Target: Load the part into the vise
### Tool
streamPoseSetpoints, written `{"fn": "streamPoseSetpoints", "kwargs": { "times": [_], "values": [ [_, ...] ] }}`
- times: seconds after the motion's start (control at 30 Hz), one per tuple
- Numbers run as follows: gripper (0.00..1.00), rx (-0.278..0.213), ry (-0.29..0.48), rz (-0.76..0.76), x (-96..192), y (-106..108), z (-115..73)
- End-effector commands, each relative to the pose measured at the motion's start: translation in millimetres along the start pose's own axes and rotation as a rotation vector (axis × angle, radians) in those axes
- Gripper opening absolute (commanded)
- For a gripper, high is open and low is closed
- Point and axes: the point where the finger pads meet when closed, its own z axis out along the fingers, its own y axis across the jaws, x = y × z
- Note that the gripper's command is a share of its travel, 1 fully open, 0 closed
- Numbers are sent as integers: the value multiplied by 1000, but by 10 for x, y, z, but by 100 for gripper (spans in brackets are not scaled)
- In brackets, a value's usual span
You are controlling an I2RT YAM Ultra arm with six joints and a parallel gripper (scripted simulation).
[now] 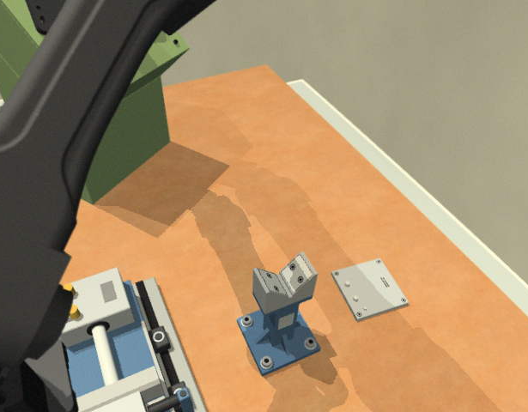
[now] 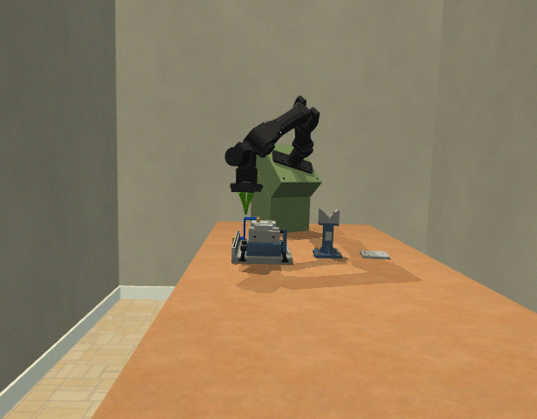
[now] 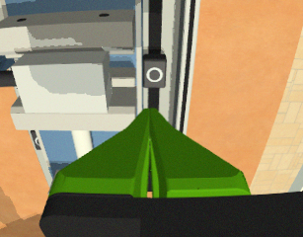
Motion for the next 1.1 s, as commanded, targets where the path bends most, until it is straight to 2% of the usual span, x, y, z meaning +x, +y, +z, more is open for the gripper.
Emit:
{"fn": "streamPoseSetpoints", "kwargs": {
  "times": [0.0,0.4,0.9,0.97,1.07],
  "values": [
    [0,13,-38,-14,-116,-33,-296],
    [0,12,-35,-11,-100,-40,-397],
    [0,16,-43,-17,-125,-35,-414],
    [0,8,-26,9,-22,-23,-337],
    [0,8,-26,9,-24,11,-338]
  ]
}}
